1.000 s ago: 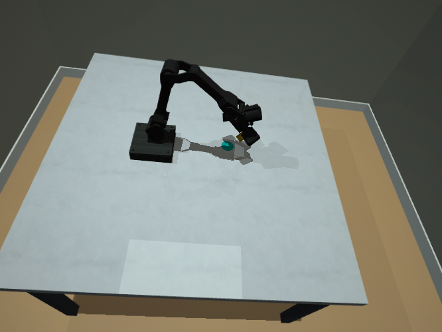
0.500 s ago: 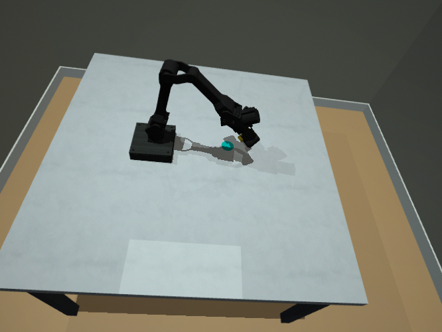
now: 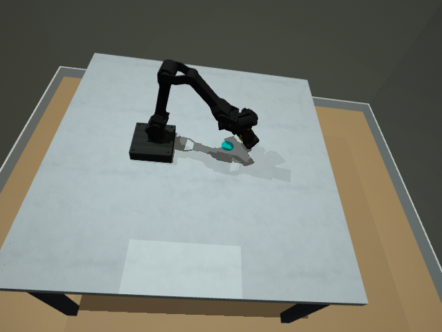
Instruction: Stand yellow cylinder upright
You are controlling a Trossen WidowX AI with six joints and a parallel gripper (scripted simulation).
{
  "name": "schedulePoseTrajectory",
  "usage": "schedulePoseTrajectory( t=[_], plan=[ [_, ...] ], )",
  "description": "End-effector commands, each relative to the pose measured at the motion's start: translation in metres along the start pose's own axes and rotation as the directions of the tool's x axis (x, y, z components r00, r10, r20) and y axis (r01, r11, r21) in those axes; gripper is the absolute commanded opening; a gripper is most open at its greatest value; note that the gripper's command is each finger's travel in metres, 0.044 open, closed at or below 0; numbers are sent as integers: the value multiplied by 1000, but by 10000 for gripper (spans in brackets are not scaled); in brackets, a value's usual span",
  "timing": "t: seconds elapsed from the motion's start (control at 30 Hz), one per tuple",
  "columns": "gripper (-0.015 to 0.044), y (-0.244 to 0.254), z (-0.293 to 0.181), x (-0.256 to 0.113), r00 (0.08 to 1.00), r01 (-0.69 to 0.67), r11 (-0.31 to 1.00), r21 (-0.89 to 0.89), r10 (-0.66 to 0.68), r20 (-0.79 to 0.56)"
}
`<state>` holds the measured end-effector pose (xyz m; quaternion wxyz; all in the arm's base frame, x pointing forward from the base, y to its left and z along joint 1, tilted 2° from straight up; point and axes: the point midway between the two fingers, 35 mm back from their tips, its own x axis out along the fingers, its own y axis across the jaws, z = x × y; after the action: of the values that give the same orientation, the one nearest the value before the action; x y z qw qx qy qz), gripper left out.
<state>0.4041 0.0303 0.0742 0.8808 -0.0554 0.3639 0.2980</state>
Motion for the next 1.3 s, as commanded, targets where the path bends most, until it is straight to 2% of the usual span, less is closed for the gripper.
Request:
schedulePoseTrajectory(
  t=[0.0,1.27],
  plan=[
    [105,0,-1,-1,1000,-6,1000,5,6,29],
    [105,0,-5,-17,965,-37,999,-23,42,258]
  ],
)
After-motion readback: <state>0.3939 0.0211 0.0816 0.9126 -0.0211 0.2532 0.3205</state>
